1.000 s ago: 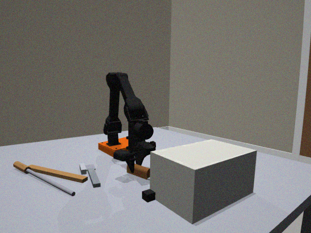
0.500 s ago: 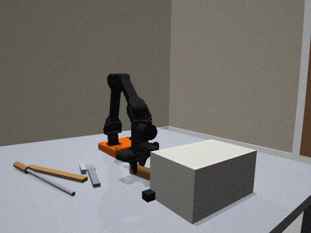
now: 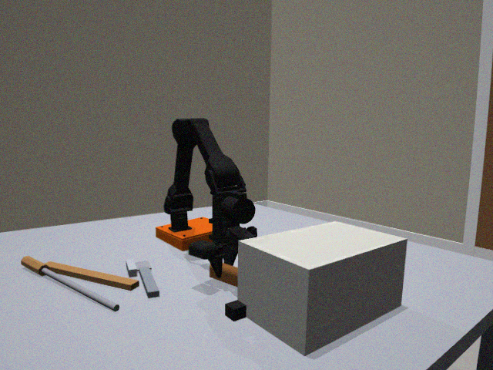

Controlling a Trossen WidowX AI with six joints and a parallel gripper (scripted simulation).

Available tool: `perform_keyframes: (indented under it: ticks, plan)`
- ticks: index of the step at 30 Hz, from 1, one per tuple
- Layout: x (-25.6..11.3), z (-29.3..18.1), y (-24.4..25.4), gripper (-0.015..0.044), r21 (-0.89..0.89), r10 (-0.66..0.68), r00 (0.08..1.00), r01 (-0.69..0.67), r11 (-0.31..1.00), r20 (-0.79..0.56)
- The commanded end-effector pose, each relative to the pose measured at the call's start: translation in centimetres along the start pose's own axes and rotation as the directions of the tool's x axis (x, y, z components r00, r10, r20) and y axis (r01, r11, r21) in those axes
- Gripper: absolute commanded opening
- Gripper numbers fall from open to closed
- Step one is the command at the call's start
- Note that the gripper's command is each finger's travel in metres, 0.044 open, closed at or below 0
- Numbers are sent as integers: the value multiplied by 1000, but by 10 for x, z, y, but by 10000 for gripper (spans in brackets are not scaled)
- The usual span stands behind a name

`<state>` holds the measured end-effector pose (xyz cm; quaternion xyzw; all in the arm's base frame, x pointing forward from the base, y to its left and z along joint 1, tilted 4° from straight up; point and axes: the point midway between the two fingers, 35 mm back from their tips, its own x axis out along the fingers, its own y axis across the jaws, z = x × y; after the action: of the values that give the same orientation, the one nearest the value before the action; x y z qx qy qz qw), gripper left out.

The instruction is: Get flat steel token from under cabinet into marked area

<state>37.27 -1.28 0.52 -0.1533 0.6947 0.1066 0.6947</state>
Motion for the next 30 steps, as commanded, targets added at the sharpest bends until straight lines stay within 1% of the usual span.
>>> perform_keyframes:
  ticks: [1, 30]
  plan:
    - [0, 6, 0, 0, 2, -2, 1000, 2, 1000, 1]
    - [-1, 34, -1, 0, 2, -2, 1000, 2, 1000, 3]
